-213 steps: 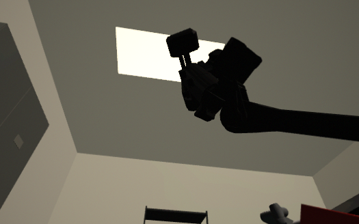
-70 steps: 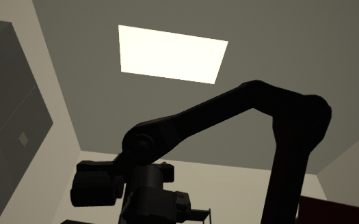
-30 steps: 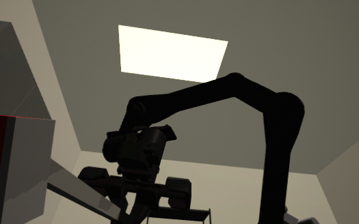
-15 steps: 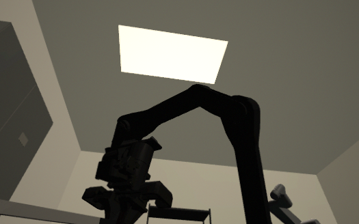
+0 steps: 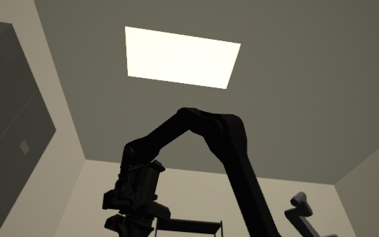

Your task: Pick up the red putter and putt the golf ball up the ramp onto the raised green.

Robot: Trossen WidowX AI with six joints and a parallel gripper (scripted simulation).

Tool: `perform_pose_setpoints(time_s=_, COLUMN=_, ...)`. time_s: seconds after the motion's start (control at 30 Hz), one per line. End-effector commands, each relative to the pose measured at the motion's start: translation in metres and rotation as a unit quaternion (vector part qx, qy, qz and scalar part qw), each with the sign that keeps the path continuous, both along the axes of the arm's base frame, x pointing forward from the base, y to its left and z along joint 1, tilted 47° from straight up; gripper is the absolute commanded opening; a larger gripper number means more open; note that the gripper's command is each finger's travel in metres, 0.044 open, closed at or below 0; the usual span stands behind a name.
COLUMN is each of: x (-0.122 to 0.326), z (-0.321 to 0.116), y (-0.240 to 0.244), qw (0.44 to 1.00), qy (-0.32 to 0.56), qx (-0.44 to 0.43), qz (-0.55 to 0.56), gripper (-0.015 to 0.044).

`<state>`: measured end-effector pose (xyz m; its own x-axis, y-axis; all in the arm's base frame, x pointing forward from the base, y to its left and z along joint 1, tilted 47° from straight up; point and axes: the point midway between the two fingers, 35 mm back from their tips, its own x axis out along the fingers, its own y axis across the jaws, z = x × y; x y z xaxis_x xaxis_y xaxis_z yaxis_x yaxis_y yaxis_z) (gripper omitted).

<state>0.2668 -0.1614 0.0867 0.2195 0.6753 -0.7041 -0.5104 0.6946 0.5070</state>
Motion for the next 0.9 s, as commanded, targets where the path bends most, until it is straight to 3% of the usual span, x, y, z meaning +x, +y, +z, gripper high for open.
perform_pose_setpoints(time_s=0.0, x=-0.005, z=-0.018, y=-0.022, qw=0.998, qy=0.042, qx=0.007, qz=-0.039, gripper=0.0)
perform_pose_setpoints(time_s=0.87, x=-0.077, z=-0.14, y=-0.106, qw=0.928, qy=0.283, qx=0.072, qz=-0.229, gripper=0.0)
